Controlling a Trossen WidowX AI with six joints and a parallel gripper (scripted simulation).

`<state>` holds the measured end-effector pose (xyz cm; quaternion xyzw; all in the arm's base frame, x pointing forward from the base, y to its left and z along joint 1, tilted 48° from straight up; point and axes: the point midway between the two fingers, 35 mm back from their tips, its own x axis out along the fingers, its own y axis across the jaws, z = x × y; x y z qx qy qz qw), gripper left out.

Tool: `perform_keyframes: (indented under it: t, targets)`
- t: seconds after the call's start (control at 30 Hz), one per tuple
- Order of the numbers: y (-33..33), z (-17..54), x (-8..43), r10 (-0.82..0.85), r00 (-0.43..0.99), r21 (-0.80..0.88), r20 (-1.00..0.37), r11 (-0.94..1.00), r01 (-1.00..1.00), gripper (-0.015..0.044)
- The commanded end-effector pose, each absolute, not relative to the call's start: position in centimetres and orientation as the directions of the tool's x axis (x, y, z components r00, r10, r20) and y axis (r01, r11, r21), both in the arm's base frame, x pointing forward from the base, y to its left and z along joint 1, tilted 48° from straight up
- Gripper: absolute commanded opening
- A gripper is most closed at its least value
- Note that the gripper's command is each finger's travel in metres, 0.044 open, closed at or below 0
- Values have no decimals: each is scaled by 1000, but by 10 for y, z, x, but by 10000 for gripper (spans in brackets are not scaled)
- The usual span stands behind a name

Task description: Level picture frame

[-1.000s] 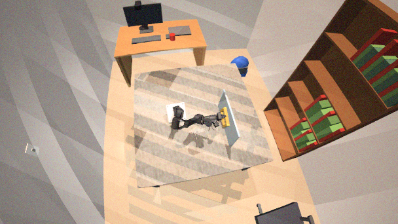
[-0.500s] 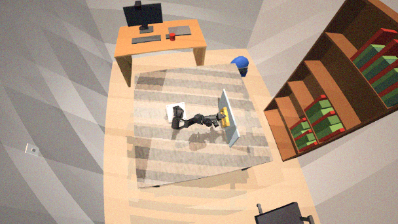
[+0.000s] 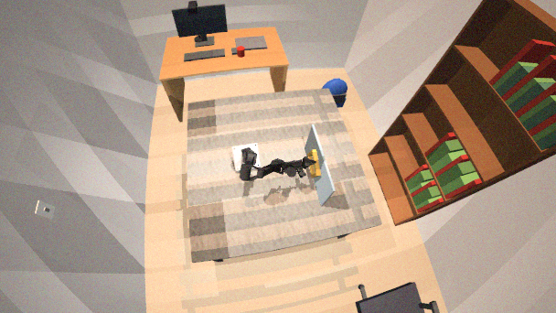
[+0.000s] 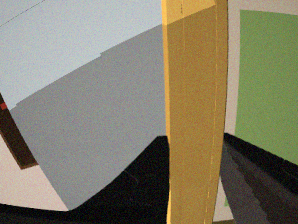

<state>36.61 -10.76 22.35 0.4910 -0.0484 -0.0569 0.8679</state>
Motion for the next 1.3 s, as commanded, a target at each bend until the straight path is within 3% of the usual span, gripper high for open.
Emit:
perform_keyframes:
  t: [0.0,1.27]
  targets:
    - [-102,226,367,-131,991,855,39,517,35,0]
    - [-100,223,368,-131,991,855,39,517,35,0]
